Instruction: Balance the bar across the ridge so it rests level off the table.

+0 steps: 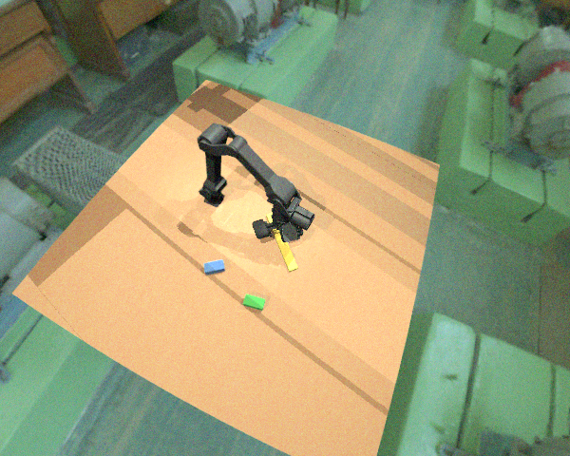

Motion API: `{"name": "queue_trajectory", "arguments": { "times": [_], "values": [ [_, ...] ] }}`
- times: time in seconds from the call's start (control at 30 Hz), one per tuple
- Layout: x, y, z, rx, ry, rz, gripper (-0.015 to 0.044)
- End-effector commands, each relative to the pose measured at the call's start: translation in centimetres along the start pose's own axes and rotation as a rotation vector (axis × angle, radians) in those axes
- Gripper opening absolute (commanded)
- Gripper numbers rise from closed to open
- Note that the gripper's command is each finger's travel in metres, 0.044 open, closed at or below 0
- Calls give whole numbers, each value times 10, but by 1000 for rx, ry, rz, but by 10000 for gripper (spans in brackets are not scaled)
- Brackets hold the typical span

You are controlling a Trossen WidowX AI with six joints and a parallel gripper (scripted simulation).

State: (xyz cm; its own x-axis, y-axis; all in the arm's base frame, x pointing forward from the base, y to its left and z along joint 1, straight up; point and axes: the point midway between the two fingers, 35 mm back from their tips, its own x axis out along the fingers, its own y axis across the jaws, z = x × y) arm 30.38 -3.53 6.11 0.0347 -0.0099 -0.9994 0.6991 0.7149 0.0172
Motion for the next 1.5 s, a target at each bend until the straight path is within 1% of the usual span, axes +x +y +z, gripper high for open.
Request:
{"name": "queue_trajectory", "arguments": {
  "times": [0.0, 0.13, 0.6, 0.8, 1.03, 1.17, 1.47],
  "values": [
    [7, 0, -2, 6, 9, 0, 315],
    [13, -1, -2, 6, 9, 0, 315],
    [13, -1, -2, 6, 9, 0, 315],
    [13, -1, -2, 0, 5, -4, 157],
    [13, -1, -2, 0, 5, -4, 111],
    [6, 0, -1, 0, 5, -4, 6],
    [-16, 2, 2, 2, 6, -3, 0]
  ]
}}
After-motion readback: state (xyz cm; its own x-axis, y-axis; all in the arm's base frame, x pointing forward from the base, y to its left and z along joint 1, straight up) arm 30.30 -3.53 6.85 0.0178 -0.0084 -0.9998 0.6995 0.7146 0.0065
